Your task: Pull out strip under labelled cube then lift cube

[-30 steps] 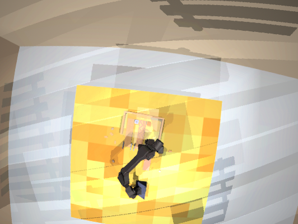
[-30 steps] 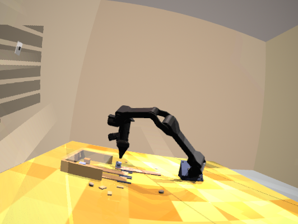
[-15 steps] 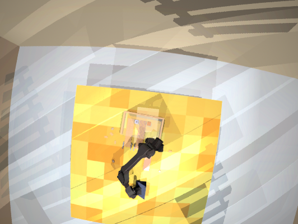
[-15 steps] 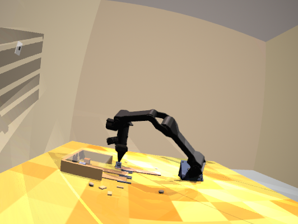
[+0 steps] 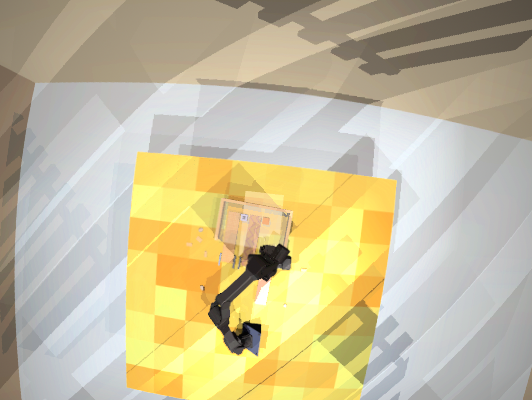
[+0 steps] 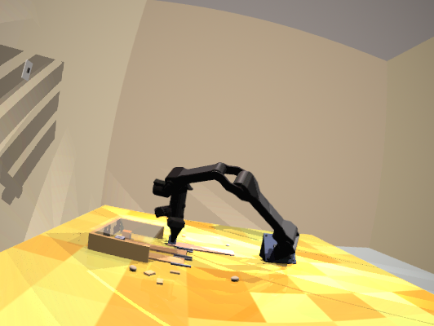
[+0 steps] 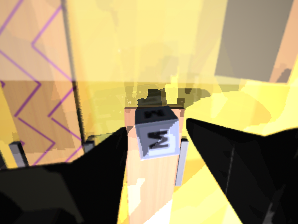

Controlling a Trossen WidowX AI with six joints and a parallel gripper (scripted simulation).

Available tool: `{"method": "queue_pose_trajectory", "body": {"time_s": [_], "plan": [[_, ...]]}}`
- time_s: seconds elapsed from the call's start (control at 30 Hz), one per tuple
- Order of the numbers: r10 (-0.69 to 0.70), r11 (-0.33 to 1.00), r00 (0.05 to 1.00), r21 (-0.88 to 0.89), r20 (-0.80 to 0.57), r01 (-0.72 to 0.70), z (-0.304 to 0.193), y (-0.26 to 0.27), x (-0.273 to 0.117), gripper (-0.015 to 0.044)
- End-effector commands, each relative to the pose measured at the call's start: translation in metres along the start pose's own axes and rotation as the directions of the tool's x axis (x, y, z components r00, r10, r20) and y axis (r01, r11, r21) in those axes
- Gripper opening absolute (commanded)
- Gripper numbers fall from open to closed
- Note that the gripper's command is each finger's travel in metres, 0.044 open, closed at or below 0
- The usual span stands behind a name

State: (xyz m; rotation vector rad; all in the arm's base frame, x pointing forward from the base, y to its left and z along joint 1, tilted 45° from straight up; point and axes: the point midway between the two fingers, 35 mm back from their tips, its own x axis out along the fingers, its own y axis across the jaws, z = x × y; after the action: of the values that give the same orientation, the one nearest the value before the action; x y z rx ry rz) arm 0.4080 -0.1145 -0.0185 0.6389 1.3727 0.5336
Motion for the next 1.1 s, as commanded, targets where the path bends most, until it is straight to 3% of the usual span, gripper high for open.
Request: {"method": "queue_pose_trajectory", "body": {"time_s": [0.0,0.07,0.2,0.43,0.57,1.07], "plan": [[0.005,1.000,1.000,0.004,0.002,-0.005,-0.001,0.001,0.006,0.0250],[0.005,1.000,1.000,0.004,0.002,-0.005,-0.001,0.001,0.006,0.0250],[0.001,1.000,1.000,0.000,-0.002,-0.001,0.000,0.000,0.004,0.0145],[0.001,1.000,1.000,0.000,-0.002,-0.001,0.000,0.000,0.004,0.0098],[0.004,1.000,1.000,0.018,0.000,-0.004,-0.002,0.001,0.003,0.0000],[0.004,1.000,1.000,0.007,-0.001,-0.004,-0.059,0.011,-0.038,0.0000]]}}
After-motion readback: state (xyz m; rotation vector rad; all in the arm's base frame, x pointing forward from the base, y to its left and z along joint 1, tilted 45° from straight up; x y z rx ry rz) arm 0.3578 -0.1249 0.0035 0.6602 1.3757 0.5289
